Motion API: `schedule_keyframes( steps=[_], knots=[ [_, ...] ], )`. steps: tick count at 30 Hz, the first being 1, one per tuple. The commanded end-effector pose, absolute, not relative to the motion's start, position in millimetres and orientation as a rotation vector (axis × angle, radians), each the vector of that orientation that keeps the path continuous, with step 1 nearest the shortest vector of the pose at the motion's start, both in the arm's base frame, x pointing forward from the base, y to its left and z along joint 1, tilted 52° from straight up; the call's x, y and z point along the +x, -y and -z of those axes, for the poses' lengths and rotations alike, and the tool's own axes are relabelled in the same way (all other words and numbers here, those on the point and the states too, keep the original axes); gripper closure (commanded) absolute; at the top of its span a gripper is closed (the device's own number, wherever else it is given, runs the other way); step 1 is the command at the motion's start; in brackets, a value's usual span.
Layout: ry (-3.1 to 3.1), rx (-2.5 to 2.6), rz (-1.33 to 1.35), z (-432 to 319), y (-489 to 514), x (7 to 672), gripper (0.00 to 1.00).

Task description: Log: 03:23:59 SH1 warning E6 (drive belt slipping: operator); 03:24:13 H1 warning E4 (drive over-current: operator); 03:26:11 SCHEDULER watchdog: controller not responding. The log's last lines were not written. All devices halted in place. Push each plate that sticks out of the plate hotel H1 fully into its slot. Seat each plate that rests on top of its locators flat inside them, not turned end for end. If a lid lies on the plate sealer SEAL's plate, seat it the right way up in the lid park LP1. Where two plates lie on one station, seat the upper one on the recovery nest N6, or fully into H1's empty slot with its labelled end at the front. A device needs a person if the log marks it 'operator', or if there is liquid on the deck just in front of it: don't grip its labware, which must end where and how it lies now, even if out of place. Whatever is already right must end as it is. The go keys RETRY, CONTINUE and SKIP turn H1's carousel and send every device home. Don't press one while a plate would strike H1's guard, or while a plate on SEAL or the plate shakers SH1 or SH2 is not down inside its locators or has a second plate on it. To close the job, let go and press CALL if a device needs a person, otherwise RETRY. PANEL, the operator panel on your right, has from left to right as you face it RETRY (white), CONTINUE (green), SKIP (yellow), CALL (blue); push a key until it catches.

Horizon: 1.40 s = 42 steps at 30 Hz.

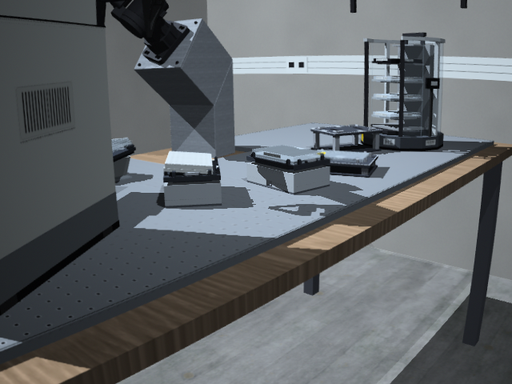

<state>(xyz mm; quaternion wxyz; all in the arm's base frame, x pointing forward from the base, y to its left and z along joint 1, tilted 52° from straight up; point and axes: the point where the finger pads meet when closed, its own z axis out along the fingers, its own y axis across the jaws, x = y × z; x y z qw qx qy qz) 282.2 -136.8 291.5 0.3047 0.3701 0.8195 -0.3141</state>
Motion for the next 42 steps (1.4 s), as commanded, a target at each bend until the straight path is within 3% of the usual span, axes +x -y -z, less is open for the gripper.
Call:
schedule_keyframes(
  steps=[1,31,42],
  knots=[
    [-2.155,0.963,0.826,-304,146,273,0.00],
    [-2.130,0.990,0.809,-330,173,241,0.00],
    [-2.159,0.990,0.827,-289,210,254,0.00]
  ],
)
